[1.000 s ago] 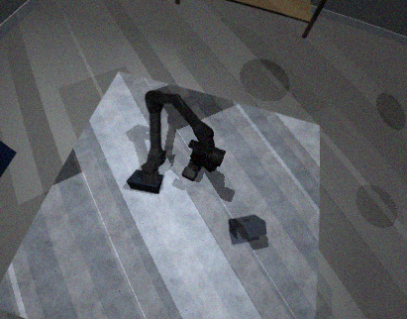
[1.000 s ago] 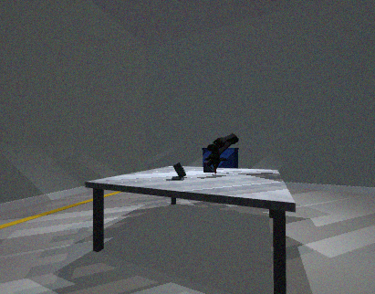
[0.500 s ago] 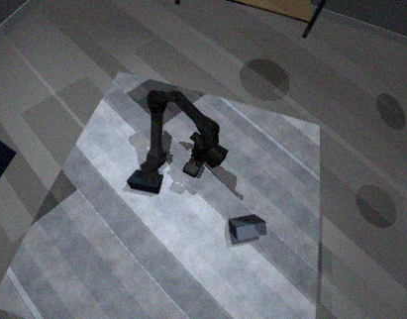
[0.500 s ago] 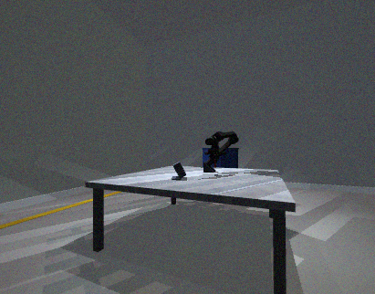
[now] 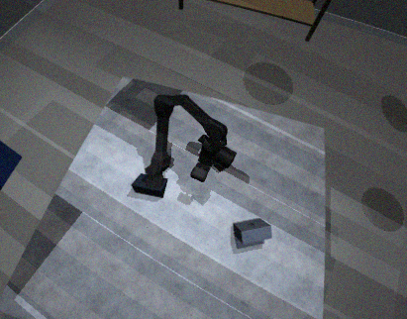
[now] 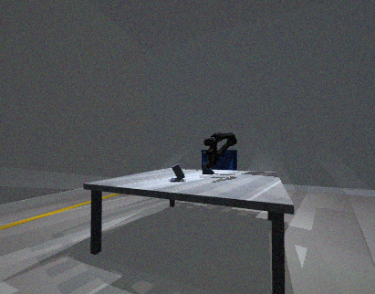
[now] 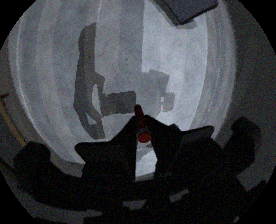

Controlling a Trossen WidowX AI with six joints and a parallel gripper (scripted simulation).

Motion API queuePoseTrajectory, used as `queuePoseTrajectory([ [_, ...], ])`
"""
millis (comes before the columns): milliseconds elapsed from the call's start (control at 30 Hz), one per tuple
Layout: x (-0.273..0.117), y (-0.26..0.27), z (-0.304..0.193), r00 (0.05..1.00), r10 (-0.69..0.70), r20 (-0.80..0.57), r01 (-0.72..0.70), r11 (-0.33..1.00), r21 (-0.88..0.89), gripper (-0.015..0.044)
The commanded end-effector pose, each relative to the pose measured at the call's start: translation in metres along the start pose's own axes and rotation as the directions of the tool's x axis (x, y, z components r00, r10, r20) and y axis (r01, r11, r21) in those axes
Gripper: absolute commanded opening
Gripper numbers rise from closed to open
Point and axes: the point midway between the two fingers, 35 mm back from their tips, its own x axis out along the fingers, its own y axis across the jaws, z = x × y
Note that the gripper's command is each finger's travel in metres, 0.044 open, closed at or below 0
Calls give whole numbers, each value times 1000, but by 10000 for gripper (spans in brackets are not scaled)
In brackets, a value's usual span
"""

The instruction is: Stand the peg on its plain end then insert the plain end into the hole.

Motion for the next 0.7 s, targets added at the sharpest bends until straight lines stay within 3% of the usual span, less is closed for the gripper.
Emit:
queuePoseTrajectory([
  [0, 0, -5, 8, 999, -52, 6, 52, 997, -49, 0],
  [667, 4, -24, 47, 960, -273, 60, 279, 931, -235, 0],
])
